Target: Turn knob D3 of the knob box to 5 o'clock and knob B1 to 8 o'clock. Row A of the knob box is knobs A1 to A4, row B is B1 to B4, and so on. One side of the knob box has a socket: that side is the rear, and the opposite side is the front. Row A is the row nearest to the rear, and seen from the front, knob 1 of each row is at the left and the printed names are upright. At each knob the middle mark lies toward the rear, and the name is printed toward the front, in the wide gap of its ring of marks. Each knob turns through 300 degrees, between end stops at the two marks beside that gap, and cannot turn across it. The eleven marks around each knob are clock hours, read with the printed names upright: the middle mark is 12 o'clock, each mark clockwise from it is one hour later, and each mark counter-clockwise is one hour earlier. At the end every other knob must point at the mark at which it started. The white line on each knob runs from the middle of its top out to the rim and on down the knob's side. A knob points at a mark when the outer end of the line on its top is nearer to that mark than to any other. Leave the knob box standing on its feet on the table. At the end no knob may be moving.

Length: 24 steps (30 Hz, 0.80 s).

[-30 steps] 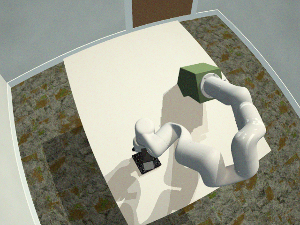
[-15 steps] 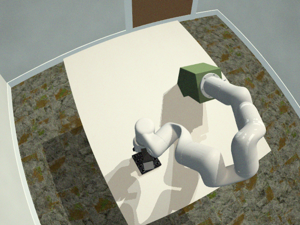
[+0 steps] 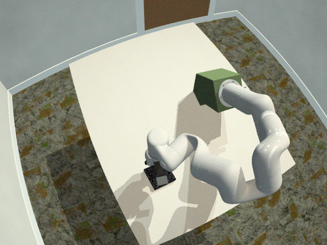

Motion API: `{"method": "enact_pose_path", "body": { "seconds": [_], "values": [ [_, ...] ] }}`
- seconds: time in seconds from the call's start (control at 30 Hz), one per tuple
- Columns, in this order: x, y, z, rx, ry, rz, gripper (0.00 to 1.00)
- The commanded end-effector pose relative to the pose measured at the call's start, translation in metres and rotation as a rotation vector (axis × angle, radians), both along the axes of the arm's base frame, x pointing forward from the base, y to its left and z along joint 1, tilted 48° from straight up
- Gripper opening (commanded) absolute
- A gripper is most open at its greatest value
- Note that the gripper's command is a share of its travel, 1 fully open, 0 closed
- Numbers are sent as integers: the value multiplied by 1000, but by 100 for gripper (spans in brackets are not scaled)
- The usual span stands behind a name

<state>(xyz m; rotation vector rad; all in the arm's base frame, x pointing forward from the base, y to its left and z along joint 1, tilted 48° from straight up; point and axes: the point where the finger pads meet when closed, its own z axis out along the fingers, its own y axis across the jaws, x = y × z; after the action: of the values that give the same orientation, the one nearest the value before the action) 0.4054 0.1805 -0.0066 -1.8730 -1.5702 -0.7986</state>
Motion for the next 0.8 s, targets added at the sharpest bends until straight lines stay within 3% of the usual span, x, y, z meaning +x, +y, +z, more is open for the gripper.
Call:
{"method": "enact_pose_path", "body": {
  "seconds": [0.0, 0.5, 0.77],
  "values": [
    [1, -1, 1, 0, -2, -1, 8],
    [1, -1, 1, -1, -7, 4, 8],
    [1, -1, 1, -12, -98, 85, 8]
  ]
}}
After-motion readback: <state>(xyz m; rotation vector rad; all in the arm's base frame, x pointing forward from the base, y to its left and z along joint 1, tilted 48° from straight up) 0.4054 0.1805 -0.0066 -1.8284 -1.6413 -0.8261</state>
